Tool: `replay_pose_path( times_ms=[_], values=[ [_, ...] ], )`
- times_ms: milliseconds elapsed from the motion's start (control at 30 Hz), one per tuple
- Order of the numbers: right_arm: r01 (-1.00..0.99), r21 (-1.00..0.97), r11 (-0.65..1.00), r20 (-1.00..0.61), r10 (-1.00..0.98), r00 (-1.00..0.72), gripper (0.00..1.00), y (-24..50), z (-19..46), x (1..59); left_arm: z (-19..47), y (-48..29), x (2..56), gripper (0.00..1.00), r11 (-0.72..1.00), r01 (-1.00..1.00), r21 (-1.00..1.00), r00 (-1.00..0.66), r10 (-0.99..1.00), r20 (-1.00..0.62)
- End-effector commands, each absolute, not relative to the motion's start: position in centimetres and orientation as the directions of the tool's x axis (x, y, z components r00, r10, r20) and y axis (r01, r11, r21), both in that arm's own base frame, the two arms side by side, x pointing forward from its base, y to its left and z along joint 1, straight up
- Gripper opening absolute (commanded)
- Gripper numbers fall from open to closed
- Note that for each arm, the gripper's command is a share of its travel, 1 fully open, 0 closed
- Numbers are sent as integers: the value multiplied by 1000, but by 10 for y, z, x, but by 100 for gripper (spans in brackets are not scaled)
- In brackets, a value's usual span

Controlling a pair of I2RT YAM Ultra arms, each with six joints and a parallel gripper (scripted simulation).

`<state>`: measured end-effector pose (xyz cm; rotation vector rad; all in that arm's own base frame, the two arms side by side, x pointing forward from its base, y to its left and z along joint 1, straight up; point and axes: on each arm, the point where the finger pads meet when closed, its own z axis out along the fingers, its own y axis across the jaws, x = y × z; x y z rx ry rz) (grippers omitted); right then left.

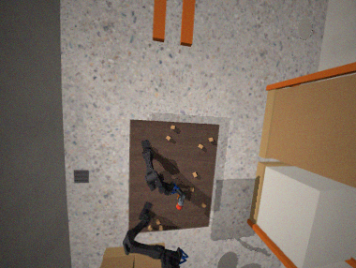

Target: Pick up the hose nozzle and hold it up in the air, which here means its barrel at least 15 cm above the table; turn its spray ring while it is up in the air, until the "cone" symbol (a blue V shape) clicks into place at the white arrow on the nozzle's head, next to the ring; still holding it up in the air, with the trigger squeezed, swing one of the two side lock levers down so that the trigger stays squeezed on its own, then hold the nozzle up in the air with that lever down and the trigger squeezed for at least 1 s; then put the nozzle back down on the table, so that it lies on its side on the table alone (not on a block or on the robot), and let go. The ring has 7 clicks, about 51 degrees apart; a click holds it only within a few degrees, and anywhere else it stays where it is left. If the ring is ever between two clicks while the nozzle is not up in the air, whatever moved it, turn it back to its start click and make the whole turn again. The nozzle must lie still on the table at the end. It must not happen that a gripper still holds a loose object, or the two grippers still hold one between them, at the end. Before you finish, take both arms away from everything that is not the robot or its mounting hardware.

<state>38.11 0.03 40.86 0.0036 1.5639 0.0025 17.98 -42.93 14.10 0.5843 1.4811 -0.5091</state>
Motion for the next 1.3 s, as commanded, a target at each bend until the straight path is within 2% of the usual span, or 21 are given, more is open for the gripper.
replay_pose_path(
  times_ms=[0, 167, 333, 567, 667, 1067, 1100, 1267],
  values=[
    [0, -1, 1000, -997, -1, 73, 37, 2, 437, 377, 186, -436, 178, 36, 757, 651, -58, 51, -119, -992],
    [-6, -1, 1000, -997, -1, 75, 37, 4, 438, 376, 186, -436, 178, 36, 757, 651, -58, 51, -119, -992],
    [-7, -1, 1000, -997, -1, 75, 37, 4, 438, 376, 137, -461, 185, 36, 703, 703, 107, 39, 113, -993],
    [-7, -1, 1000, -997, -1, 75, 37, 4, 438, 376, 134, -486, 191, 36, 623, 768, 149, 12, 218, -976],
    [-7, -1, 1000, -997, -1, 75, 37, 4, 438, 376, 113, -497, 196, 36, 571, 797, 195, 2, 321, -947],
    [-7, -1, 1000, -997, -1, 75, 37, 4, 438, 376, 92, -517, 207, 36, 411, 892, 191, -59, 523, -850],
    [-7, -1, 1000, -997, -1, 75, 37, 4, 438, 376, 74, -515, 208, 36, 385, 902, 195, -66, 569, -820],
    [-7, -1, 1000, -997, -1, 75, 37, 4, 438, 376, 86, -514, 211, 36, 318, 937, 143, -95, 628, -773]
  ],
)
